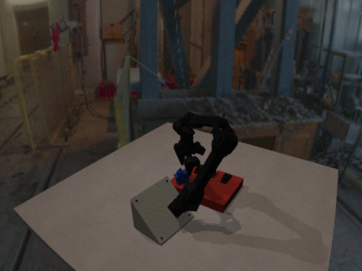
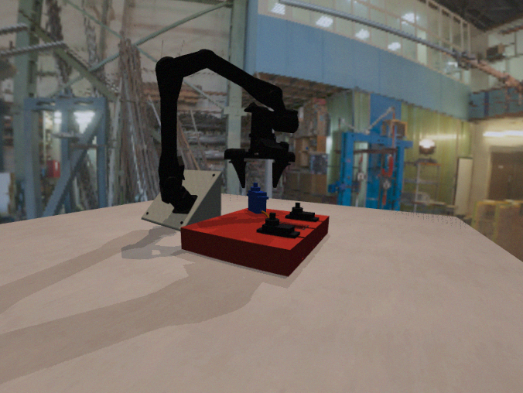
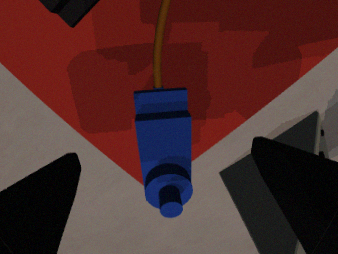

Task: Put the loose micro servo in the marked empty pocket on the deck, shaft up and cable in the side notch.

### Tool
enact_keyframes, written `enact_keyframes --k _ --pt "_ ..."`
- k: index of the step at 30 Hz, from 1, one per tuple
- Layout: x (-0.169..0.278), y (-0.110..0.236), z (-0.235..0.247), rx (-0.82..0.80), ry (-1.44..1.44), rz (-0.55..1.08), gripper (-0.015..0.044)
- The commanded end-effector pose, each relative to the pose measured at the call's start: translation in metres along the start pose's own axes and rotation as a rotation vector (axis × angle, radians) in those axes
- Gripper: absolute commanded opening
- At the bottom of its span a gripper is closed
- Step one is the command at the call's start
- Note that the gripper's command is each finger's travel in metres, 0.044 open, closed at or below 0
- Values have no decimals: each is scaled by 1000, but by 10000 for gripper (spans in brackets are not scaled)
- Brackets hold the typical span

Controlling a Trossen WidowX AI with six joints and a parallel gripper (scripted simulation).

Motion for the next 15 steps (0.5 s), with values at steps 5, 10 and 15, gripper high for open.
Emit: enact_keyframes --k 5,10,15 --pt "0 -9 0 -6 2 -5 440" --pt "0 -17 0 -5 2 -5 440" --pt "0 -21 0 -5 2 -5 414"
Point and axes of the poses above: the point midway between the two fingers, 35 mm back from their tips, its own y axis back along the fingers, its own z axis across the jaws, x = y × z, the point moved 5 cm from there along y, back along the fingers, and after that the axes turned 5 degrees about y, right-handed, at the moved point
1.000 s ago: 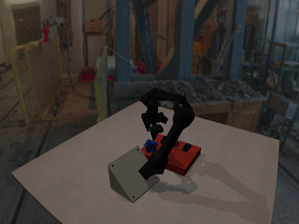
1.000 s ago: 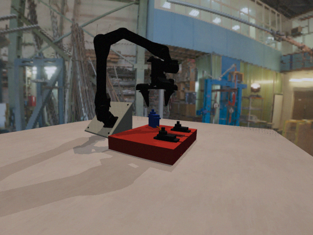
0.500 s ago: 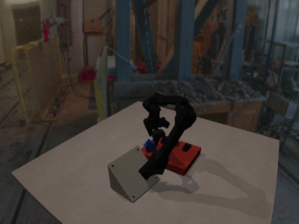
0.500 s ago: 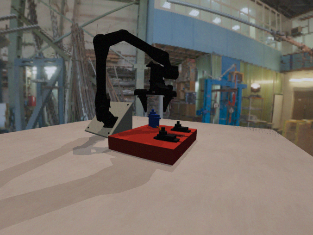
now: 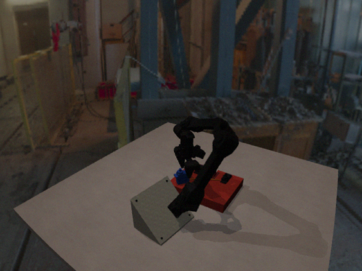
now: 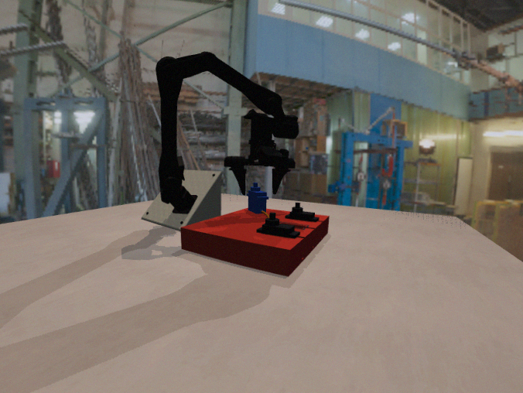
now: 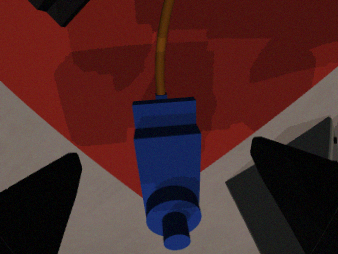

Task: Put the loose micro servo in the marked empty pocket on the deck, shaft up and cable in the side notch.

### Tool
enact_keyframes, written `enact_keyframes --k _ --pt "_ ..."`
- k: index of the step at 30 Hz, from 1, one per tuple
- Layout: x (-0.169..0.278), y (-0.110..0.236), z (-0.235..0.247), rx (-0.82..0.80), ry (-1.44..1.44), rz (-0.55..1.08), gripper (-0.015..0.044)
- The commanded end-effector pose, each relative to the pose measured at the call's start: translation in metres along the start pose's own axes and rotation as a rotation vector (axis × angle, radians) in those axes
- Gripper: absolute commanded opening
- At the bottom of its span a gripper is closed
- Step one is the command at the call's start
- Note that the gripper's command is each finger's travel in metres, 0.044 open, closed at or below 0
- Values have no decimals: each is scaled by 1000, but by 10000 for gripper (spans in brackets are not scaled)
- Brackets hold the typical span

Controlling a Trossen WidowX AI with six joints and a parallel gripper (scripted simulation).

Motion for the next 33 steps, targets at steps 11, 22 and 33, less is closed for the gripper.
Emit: enact_keyframes --k 11,22,33 --pt "0 -3 0 1 5 -3 125" --pt "0 13 -1 1 5 -3 0" --pt "1 27 -10 2 5 -2 0"
Point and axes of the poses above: the point midway between the two fingers, 35 mm back from their tips, its own y axis back along the fingers, its own z axis across the jaws, x = y × z, the point moved 5 cm from there along y, back along the fingers, and after that the axes turned 5 degrees about y, right-handed, at the moved point
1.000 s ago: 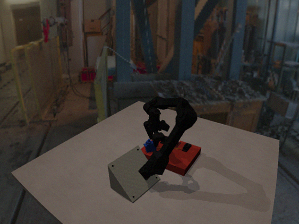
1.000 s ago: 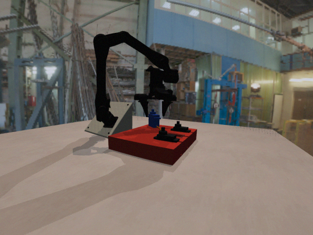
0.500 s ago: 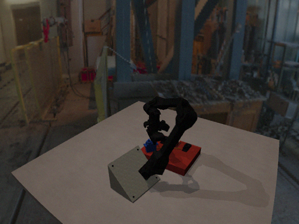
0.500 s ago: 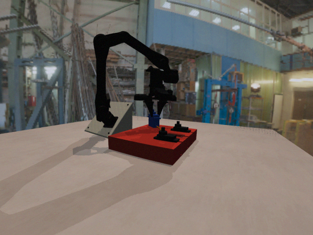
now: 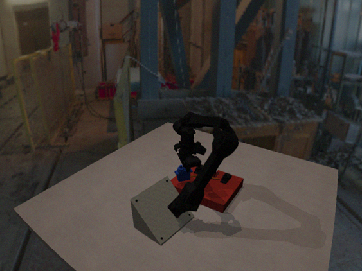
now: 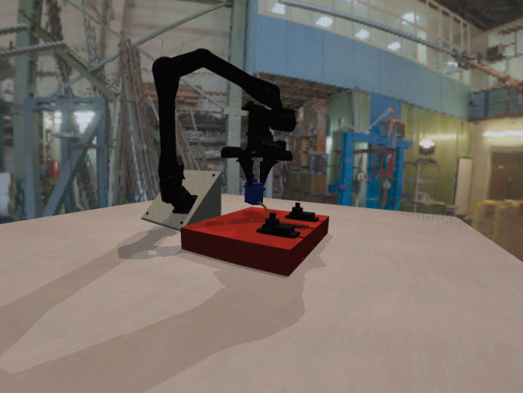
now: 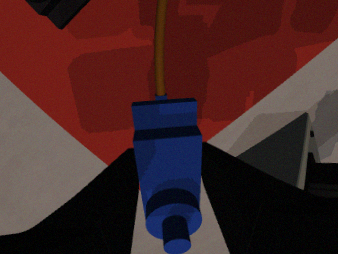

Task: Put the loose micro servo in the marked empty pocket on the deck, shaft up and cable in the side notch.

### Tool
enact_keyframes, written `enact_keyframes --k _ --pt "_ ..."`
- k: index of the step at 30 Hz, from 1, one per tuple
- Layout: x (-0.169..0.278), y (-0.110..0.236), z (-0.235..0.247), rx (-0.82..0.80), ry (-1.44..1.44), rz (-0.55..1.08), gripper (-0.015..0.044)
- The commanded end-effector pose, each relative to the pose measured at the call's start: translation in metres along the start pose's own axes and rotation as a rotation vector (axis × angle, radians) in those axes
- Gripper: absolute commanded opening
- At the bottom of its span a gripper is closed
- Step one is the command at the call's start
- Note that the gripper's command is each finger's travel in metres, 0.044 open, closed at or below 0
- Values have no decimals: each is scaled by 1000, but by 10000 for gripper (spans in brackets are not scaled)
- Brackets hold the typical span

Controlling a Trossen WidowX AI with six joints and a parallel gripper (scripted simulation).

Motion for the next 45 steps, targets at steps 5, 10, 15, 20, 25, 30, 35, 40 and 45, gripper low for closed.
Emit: enact_keyframes --k 5,10,15,20,25,30,35,40,45 --pt "-1 5 -3 -15 -8 1 0" --pt "-4 5 0 -15 -8 0 0" --pt "-18 5 11 -16 -9 0 0" --pt "-30 6 21 -16 -9 -1 0" --pt "-34 5 14 -16 -9 -1 0" --pt "-48 5 -7 -14 -9 -1 0" --pt "-62 4 -31 -13 -9 -2 0" --pt "-73 4 -47 -12 -9 -2 0" --pt "-73 4 -47 -12 45 -3 0"
Point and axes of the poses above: the point midway between the two fingers, 35 mm back from their tips, its own y axis back along the fingers, its own z axis across the jaws, x = y × z, the point moved 5 cm from there along y, back along the fingers, and after that the axes turned 5 degrees about y, right-handed, at the moved point
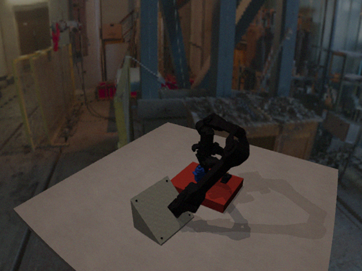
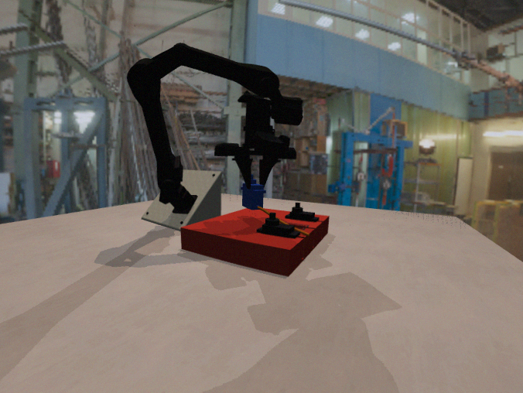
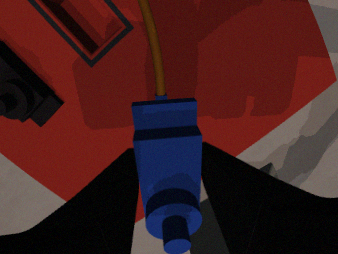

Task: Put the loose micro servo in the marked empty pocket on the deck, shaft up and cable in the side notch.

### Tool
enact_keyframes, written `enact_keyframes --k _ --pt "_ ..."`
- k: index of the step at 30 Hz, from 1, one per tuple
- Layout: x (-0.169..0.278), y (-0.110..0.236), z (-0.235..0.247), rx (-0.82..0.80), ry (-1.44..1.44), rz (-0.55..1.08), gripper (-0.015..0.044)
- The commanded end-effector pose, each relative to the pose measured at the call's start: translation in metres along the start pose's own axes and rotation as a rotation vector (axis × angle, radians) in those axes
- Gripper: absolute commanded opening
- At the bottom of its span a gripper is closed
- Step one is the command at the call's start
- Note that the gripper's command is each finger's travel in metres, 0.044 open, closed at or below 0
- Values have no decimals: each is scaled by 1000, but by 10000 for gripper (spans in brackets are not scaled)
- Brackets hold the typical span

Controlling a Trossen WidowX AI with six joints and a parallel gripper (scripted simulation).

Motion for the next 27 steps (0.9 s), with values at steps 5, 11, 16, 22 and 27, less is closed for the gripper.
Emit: enact_keyframes --k 5,11,16,22,27 --pt "0 2 -3 -5 193 -6 0" --pt "0 2 -3 -4 397 -7 0" --pt "0 2 -3 -4 560 -7 0" --pt "-1 2 -2 -4 582 -7 0" --pt "-12 3 4 -4 582 -8 0"
Point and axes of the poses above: the point midway between the two fingers, 35 mm back from their tips, its own y axis back along the fingers, its own z axis across the jaws, x = y × z, the point moved 5 cm from there along y, back along the fingers, and after that the axes turned 5 degrees about y, right-handed, at the moved point
